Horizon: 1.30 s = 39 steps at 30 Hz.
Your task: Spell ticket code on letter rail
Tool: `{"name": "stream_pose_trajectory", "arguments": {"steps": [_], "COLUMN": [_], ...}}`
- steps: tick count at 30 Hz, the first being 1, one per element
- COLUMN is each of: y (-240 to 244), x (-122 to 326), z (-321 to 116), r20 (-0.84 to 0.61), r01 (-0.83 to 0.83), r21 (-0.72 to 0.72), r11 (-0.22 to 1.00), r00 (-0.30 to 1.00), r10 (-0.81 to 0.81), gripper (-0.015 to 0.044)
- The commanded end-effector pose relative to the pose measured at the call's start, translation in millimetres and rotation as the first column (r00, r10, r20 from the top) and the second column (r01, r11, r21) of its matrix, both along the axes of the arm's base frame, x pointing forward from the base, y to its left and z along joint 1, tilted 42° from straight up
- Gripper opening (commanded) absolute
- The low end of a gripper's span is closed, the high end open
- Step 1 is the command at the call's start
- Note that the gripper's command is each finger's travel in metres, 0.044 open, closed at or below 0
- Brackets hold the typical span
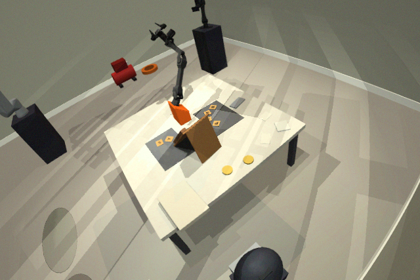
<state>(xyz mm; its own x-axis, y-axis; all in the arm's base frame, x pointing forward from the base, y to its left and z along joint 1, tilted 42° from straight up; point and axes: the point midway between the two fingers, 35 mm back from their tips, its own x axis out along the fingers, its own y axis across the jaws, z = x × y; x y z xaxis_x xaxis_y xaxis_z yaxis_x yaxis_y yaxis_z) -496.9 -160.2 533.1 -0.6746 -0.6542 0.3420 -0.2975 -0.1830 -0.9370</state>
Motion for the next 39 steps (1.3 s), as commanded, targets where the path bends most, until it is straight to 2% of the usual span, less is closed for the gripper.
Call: {"name": "stream_pose_trajectory", "arguments": {"steps": [1, 6, 11, 22, 30, 39], "y": [-2.4, -64.4, -133.8, -260.0, -313.5, -323.7], "x": [0.0, 7.4, 31.5, 137.4, 247.5, 385.3], "z": [-1.7, -47.6, -101.6, -218.9, -299.4, -383.7], "r20": [0.005, 0.135, 0.284, 0.580, 0.750, 0.878], "r01": [-0.006, -0.167, -0.341, -0.645, -0.785, -0.859], "r21": [0.000, -0.009, -0.032, -0.122, -0.211, -0.312], "r11": [1.000, 0.986, 0.940, 0.754, 0.583, 0.405], "r00": [1.000, 0.977, 0.898, 0.570, 0.252, -0.099], "r10": [0.006, 0.167, 0.336, 0.582, 0.611, 0.468], "gripper": [0.0426, 0.0440, 0.0440, 0.0440, 0.0440, 0.0440]}}
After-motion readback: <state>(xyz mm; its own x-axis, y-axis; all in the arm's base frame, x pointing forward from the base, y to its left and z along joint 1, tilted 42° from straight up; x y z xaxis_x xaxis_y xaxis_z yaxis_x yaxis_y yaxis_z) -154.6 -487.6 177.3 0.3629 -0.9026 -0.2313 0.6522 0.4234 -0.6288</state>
